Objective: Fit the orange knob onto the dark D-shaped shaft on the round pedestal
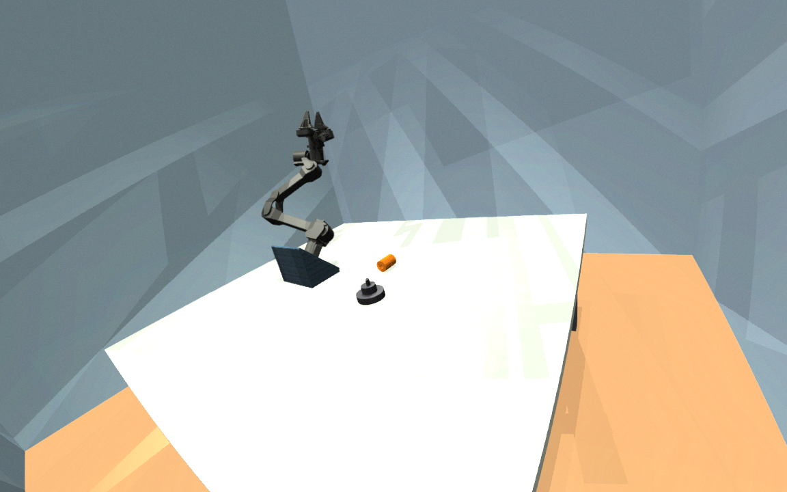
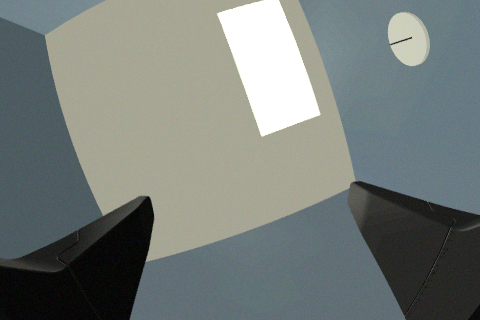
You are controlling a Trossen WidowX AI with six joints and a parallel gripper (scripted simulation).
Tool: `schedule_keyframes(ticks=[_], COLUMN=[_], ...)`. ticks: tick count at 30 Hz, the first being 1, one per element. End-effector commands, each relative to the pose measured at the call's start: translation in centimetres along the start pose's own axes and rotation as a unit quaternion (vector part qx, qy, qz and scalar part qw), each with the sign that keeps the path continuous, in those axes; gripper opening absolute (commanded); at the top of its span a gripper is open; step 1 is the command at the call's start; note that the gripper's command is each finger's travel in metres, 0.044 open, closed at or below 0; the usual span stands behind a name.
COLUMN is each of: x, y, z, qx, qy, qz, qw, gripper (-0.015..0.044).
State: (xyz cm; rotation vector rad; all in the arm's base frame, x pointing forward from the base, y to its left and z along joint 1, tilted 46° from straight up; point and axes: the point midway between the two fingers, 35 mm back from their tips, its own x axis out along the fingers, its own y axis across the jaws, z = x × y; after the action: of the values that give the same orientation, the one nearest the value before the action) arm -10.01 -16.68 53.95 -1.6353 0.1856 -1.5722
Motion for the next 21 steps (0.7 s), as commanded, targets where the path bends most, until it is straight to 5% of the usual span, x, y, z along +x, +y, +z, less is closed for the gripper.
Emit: schedule_keyframes(ticks=[1,10,21], x=[0.0,-1.6,-9.9], y=[-0.1,-3.5,5.2], z=[0.3,18.1,36.8], qx=[-0.013,-0.378,-0.627], qy=[-0.003,-0.187,-0.409], qz=[-0.003,-0.162,-0.341], qw=[1.0,0.892,0.568], gripper=[0.0426,0.044,0.044])
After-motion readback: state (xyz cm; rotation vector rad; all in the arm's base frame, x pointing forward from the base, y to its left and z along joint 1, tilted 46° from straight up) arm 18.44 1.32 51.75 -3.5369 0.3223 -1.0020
